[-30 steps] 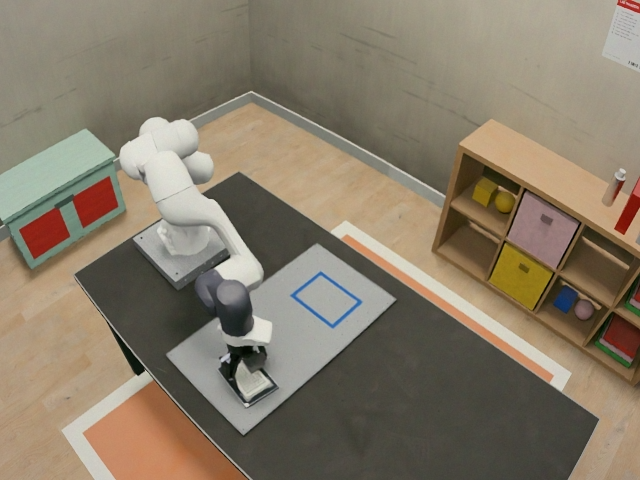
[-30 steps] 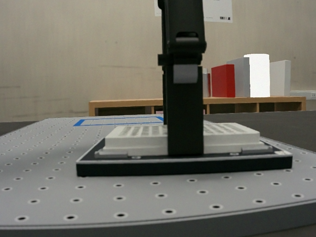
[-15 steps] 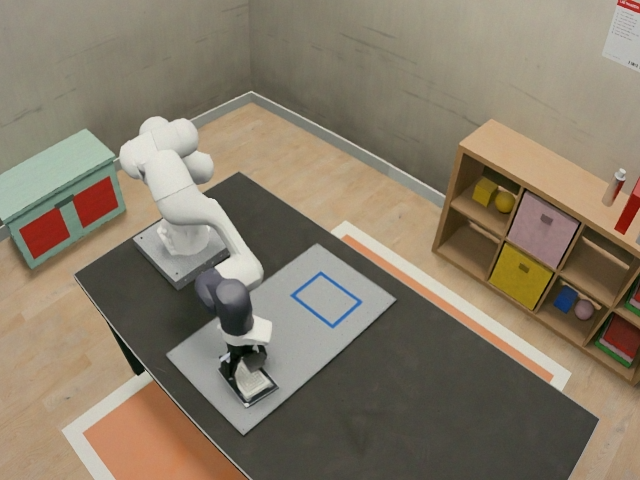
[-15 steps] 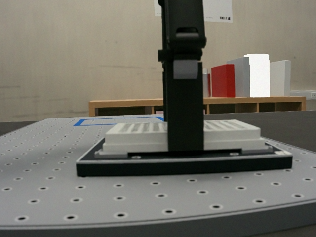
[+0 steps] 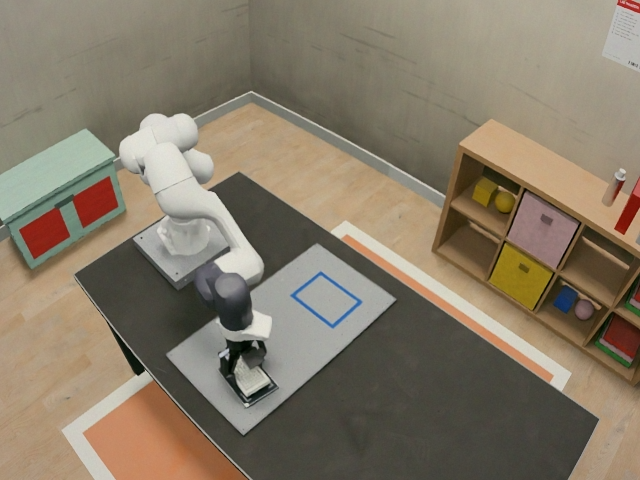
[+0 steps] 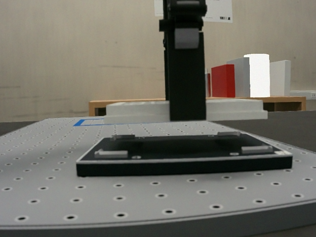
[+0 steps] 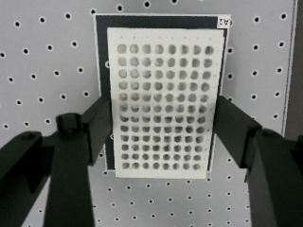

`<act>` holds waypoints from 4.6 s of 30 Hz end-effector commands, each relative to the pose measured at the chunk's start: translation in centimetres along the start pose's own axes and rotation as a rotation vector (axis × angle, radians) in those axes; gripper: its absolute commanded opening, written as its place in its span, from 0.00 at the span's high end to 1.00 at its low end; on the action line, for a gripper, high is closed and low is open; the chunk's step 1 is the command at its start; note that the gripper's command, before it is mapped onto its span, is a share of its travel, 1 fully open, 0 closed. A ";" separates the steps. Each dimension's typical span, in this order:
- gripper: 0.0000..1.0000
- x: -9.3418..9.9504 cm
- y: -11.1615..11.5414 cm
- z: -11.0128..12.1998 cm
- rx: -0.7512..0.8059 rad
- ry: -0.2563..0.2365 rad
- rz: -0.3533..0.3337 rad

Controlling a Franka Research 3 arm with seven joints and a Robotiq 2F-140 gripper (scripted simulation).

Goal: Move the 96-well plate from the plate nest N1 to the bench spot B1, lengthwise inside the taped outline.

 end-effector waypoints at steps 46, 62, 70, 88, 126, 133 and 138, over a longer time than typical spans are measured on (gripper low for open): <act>0.40 3.7 0.1 -0.4 0.039 -0.004 -0.005; 0.40 3.5 0.1 -5.1 0.144 -0.005 -0.005; 0.40 3.5 0.0 -7.8 0.144 -0.005 -0.005; 0.40 3.3 0.0 -13.1 0.144 -0.005 -0.005; 0.40 3.0 -0.2 -24.4 0.144 -0.005 -0.005; 0.40 3.0 -0.2 -26.1 0.144 -0.005 -0.005; 0.40 3.0 -0.2 -27.7 0.144 -0.005 -0.005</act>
Point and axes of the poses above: the point where the finger pads meet when closed, its own x axis back along the fingers, its own z axis across the jaws, y = z × x, the point moved 8 cm from there along x, back along the fingers, and after that the axes turned 15 degrees about x, right-handed, at the moved point
